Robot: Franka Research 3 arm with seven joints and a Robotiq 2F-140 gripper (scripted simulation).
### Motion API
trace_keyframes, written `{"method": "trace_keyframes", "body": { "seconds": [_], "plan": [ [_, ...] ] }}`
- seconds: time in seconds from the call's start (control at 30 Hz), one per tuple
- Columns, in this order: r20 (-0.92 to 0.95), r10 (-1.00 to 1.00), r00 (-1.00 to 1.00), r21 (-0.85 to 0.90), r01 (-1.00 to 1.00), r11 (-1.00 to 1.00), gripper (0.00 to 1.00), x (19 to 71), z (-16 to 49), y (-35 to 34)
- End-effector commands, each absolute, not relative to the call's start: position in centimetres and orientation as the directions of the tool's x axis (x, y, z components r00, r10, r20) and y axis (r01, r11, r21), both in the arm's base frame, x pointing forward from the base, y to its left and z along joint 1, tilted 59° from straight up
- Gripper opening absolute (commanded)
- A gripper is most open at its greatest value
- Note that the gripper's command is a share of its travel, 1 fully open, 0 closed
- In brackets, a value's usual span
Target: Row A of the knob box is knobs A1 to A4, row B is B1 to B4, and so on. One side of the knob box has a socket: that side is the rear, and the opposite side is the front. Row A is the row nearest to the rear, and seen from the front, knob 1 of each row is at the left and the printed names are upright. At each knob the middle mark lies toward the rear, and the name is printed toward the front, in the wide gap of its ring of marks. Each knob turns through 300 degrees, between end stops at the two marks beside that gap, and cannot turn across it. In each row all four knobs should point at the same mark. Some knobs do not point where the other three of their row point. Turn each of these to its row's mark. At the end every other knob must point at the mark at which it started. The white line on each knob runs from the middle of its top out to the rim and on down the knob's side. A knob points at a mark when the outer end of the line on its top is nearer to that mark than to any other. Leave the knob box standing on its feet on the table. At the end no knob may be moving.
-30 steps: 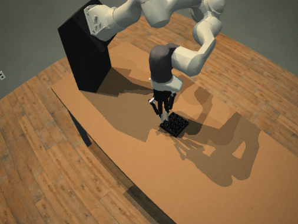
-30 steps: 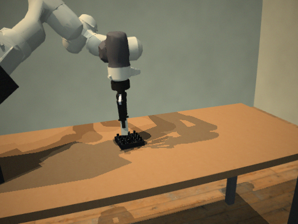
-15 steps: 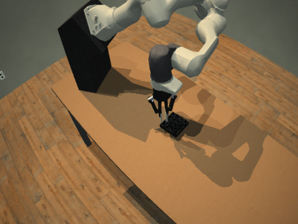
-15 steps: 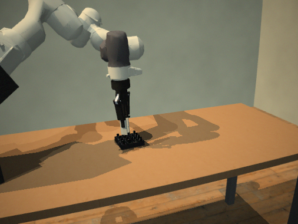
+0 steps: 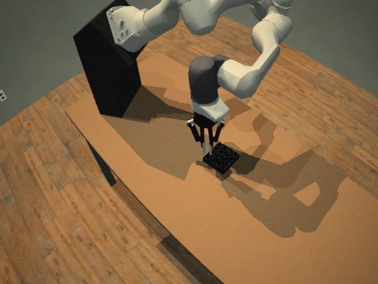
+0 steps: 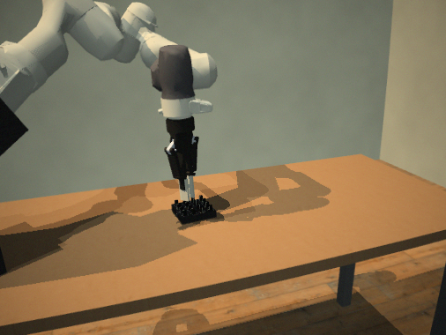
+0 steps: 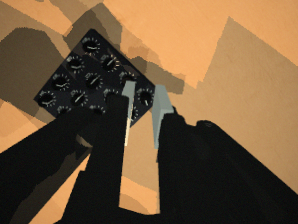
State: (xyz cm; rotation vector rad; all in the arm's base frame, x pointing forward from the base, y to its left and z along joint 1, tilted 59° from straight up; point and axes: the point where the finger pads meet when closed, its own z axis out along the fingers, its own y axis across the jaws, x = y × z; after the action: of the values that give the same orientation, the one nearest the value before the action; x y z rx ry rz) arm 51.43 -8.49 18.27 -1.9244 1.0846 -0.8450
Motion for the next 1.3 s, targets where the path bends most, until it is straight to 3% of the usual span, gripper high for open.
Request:
{"method": "trace_keyframes", "body": {
  "seconds": [0.0, 1.27],
  "plan": [
    [0.050, -0.936, 0.348, -0.855, -0.469, -0.220, 0.12, 51.26, 18.10, -8.87],
    [-0.445, -0.895, 0.038, -0.728, -0.597, 0.337, 0.12, 50.26, 18.37, -8.23]
  ]
}}
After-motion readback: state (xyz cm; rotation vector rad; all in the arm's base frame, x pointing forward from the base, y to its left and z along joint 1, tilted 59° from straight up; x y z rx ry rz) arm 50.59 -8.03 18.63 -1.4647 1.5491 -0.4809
